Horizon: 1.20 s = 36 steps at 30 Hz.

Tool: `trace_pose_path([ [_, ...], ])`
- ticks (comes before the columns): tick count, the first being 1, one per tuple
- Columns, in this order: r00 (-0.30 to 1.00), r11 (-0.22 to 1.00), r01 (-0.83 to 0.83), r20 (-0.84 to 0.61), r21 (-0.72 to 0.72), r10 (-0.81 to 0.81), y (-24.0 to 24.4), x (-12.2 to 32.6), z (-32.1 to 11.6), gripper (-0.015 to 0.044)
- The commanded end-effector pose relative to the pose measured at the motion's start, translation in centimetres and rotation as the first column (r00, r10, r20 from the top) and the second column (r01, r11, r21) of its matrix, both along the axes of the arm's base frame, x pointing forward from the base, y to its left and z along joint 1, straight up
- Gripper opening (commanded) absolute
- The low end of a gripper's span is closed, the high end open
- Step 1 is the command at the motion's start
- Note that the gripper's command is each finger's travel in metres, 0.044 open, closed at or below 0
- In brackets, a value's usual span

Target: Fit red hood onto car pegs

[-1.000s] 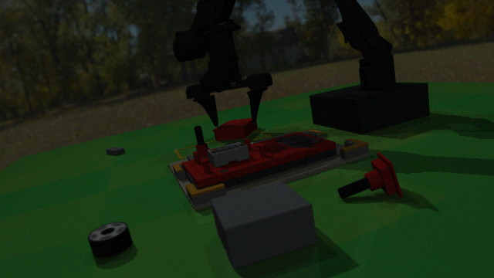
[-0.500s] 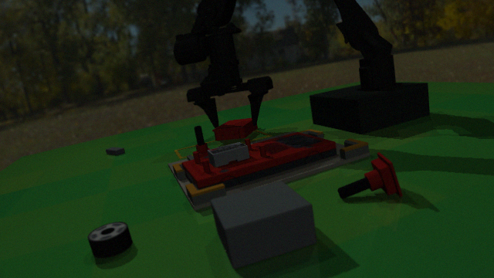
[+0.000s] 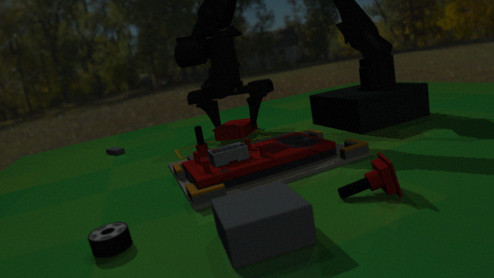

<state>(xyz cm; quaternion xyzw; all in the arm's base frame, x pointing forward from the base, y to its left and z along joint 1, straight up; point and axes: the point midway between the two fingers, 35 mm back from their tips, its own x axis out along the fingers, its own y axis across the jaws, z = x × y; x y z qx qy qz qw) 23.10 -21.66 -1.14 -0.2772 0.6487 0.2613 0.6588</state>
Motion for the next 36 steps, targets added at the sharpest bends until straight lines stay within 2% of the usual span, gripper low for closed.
trace_pose_path([
  [1, 1.000, 1.000, 0.000, 0.000, 0.000, 0.000, 0.0, 0.0, 0.0, 0.0328],
  [9, 1.000, 1.000, 0.000, 0.000, 0.000, 0.000, 0.0, 0.0, 0.0, 0.0275],
  [19, 1.000, 1.000, 0.000, 0.000, 0.000, 0.000, 0.0, 0.0, 1.3, 0.0012],
  [20, 1.000, 1.000, 0.000, 0.000, 0.000, 0.000, 0.0, 0.0, 1.6, 0.0000],
  [36, 1.000, 1.000, 0.000, 0.000, 0.000, 0.000, 0.1, -0.1, 7.3, 0.0000],
])
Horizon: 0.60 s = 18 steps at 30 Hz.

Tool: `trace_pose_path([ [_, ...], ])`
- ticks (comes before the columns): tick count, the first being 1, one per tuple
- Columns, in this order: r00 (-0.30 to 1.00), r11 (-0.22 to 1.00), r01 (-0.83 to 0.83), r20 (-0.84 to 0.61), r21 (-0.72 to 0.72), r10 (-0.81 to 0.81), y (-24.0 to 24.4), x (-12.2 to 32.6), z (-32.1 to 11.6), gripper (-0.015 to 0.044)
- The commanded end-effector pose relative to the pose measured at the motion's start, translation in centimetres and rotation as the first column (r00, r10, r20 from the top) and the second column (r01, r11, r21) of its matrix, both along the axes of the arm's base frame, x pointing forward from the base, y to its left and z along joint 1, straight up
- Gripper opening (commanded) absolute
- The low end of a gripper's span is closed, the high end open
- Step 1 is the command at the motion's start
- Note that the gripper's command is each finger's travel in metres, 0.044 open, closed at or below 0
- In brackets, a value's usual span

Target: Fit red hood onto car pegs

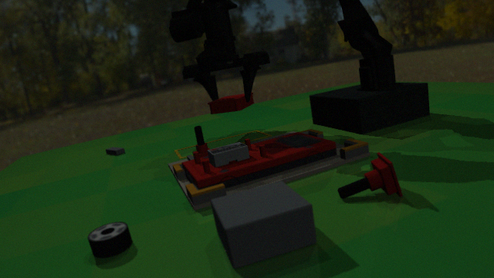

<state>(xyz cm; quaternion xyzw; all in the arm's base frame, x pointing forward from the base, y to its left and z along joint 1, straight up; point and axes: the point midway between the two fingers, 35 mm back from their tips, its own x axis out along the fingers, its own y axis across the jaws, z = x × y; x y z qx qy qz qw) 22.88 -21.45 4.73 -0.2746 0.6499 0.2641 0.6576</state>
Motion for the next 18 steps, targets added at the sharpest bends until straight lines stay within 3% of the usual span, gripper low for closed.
trace_pose_path([
  [1, 1.000, 1.000, 0.000, 0.006, -0.006, 0.000, -0.1, 0.1, 1.7, 0.0000],
  [18, 0.999, 0.999, 0.046, 0.004, 0.000, -0.046, 1.0, 1.2, 3.4, 0.0000],
])
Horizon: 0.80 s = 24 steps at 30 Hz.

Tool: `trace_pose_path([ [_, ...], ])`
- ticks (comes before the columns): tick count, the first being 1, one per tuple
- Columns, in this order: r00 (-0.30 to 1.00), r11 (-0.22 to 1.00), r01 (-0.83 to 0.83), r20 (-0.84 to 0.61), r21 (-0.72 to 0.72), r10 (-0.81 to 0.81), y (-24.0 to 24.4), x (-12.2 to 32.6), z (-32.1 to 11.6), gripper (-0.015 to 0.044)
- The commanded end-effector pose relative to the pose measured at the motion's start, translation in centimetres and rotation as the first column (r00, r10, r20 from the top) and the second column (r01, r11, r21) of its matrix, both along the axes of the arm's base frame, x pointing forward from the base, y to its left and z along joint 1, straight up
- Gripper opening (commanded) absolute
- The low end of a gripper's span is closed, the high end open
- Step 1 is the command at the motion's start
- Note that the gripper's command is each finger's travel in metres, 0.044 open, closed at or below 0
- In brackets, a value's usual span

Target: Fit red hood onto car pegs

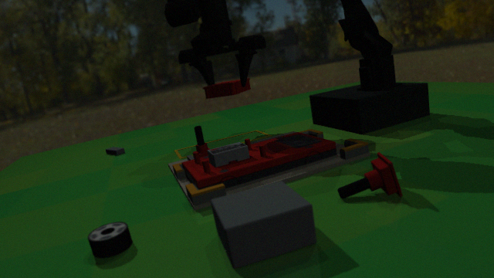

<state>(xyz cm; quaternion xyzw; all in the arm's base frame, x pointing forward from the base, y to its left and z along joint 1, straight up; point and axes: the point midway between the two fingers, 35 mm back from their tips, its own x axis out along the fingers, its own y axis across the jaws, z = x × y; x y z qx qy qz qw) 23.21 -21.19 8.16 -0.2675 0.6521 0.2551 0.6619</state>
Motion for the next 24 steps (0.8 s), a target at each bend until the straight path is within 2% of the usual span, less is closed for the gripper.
trace_pose_path([
  [1, 0.999, 0.999, 0.034, 0.000, 0.001, -0.034, 1.0, 1.2, 0.0, 0.0000],
  [24, 0.963, 0.964, 0.263, 0.048, 0.031, -0.264, 8.9, 8.0, 0.0, 0.0000],
])
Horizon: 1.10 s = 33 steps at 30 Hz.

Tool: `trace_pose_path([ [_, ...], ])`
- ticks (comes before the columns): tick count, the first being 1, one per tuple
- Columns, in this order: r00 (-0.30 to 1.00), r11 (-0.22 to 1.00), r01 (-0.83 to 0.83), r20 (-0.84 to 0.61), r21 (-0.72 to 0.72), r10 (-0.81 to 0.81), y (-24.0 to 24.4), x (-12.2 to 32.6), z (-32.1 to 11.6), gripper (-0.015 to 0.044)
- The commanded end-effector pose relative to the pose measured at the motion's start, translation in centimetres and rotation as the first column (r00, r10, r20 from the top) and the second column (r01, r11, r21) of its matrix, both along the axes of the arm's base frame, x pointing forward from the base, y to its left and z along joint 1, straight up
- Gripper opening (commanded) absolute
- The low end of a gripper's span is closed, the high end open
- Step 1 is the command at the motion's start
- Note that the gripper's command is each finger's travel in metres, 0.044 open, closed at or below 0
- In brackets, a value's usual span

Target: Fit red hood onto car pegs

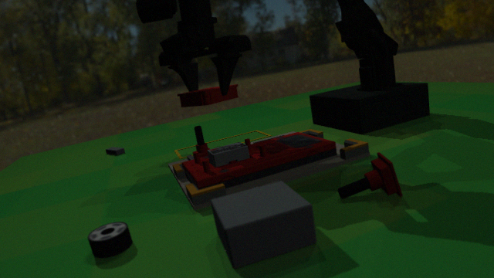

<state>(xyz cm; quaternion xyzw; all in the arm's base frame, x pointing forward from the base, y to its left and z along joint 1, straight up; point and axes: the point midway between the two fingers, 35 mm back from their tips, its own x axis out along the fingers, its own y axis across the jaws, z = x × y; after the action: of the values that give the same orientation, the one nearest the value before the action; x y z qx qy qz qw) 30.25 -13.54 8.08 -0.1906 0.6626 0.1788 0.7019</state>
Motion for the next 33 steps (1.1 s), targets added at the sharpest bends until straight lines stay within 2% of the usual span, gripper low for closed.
trace_pose_path([
  [1, 0.999, 0.999, 0.048, 0.013, 0.007, -0.048, 1.6, 1.2, 0.1, 0.0000],
  [33, 0.881, 0.880, 0.474, -0.031, 0.033, -0.473, 14.8, 5.0, 0.7, 0.0000],
])
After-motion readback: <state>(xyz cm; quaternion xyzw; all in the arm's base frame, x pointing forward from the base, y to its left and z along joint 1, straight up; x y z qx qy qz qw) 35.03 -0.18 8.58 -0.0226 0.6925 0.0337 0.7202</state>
